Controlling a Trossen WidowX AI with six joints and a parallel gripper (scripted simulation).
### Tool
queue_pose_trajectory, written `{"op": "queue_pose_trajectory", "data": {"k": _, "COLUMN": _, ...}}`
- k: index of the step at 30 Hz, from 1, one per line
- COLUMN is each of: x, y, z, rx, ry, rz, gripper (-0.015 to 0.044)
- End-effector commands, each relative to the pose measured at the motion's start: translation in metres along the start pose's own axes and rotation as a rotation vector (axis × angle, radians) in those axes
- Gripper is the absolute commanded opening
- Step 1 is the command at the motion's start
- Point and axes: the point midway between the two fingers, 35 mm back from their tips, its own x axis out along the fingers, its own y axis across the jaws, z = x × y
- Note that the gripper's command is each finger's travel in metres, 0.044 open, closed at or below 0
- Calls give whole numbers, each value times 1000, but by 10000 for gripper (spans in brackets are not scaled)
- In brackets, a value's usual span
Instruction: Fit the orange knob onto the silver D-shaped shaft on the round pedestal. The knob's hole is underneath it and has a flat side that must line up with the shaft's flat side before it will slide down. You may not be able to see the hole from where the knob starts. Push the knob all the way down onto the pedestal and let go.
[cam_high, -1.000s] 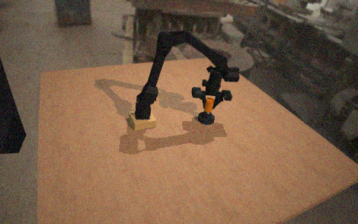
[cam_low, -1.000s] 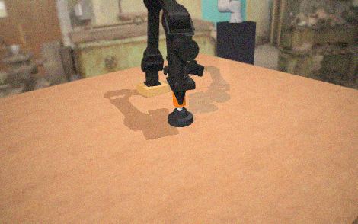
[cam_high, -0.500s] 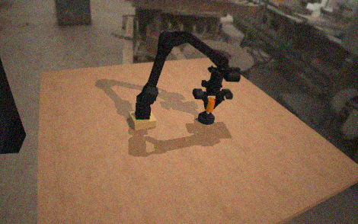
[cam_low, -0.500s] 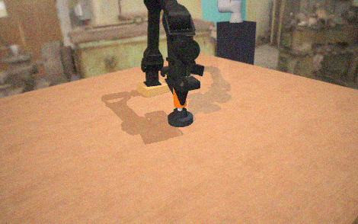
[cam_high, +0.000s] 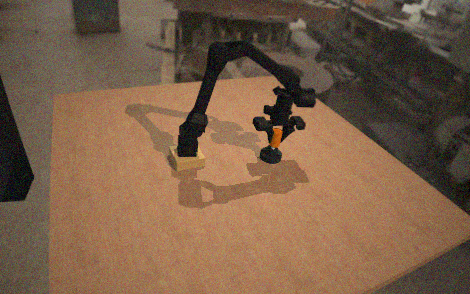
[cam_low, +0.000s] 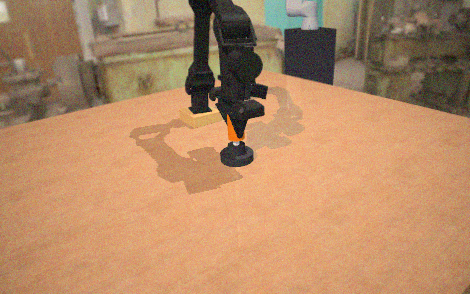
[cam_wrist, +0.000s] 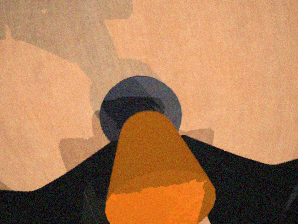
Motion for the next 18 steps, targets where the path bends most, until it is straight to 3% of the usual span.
{"op": "queue_pose_trajectory", "data": {"k": 1, "x": -5, "y": 0, "z": 0, "rx": -122, "ry": 2, "rz": -10, "gripper": 0}}
{"op": "queue_pose_trajectory", "data": {"k": 18, "x": 1, "y": 5, "z": 0, "rx": -163, "ry": 2, "rz": -10, "gripper": 0}}
